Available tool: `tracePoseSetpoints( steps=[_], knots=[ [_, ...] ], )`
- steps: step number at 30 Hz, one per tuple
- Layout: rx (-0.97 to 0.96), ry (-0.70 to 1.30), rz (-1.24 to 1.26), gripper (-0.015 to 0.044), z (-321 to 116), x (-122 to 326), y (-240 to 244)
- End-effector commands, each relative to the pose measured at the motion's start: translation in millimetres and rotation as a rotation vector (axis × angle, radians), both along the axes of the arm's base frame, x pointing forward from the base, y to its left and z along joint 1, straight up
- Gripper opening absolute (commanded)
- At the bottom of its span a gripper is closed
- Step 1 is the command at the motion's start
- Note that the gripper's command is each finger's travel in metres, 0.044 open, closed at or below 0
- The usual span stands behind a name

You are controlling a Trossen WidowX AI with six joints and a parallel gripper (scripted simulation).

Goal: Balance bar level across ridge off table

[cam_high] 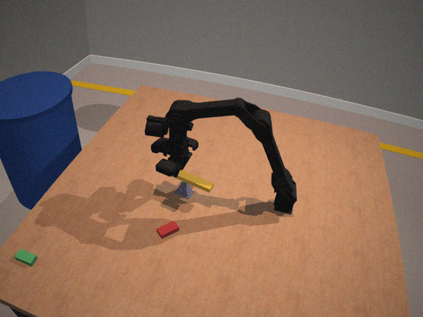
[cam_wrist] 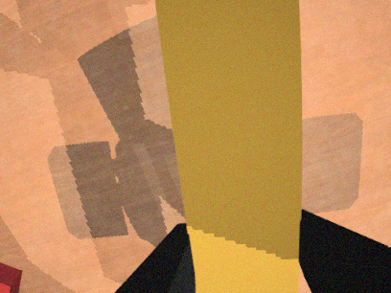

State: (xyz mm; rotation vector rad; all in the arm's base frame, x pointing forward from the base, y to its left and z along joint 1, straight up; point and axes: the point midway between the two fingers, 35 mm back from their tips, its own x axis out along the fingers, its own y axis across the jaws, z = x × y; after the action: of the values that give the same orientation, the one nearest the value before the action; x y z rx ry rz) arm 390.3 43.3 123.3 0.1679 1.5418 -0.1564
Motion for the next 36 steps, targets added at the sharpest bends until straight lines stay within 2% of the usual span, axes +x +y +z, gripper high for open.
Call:
tracePoseSetpoints(
  steps=[1,36],
  knots=[
    [-0.002,-0.006,0.001,0.0000,1.0,0.3,-0.4],
    [-0.002,-0.006,0.001,0.0000,-1.9,0.2,-0.4]
  ],
)
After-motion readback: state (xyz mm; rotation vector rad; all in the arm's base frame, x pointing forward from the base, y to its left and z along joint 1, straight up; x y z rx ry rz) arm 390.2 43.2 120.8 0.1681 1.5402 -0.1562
